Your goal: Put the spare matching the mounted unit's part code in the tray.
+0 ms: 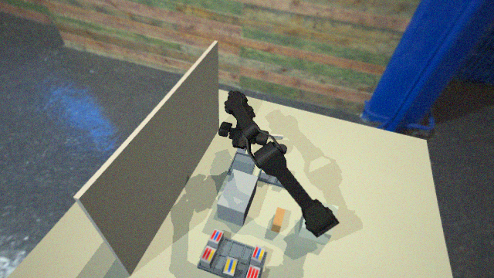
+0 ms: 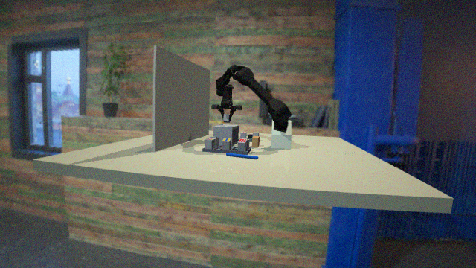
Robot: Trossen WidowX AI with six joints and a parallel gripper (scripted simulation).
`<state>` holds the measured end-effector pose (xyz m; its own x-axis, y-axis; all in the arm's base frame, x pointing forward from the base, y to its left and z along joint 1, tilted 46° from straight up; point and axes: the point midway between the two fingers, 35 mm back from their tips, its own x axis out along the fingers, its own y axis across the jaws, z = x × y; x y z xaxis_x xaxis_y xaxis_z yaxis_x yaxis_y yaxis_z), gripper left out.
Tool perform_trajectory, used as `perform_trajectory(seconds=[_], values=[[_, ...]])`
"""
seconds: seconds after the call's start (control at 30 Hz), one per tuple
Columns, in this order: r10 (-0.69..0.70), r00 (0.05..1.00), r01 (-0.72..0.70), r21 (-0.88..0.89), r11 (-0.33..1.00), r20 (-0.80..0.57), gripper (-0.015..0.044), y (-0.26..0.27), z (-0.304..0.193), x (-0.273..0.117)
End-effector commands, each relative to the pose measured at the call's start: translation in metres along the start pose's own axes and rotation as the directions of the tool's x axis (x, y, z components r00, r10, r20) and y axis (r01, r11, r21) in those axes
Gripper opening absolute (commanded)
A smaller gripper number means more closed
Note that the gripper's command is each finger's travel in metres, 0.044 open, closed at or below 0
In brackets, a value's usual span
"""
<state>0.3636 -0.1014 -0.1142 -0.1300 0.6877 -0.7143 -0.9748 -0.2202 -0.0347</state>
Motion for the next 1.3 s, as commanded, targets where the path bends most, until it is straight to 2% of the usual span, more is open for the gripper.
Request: perform_trajectory(seconds=[0.0,1.27], values=[[-0.001,1.0,0.001,0.006,1.0,0.004,0.0,0.0,0.0,0.005],[-0.002,1.0,0.002,0.006,1.0,0.006,0.0,0.001,0.001,0.038]])
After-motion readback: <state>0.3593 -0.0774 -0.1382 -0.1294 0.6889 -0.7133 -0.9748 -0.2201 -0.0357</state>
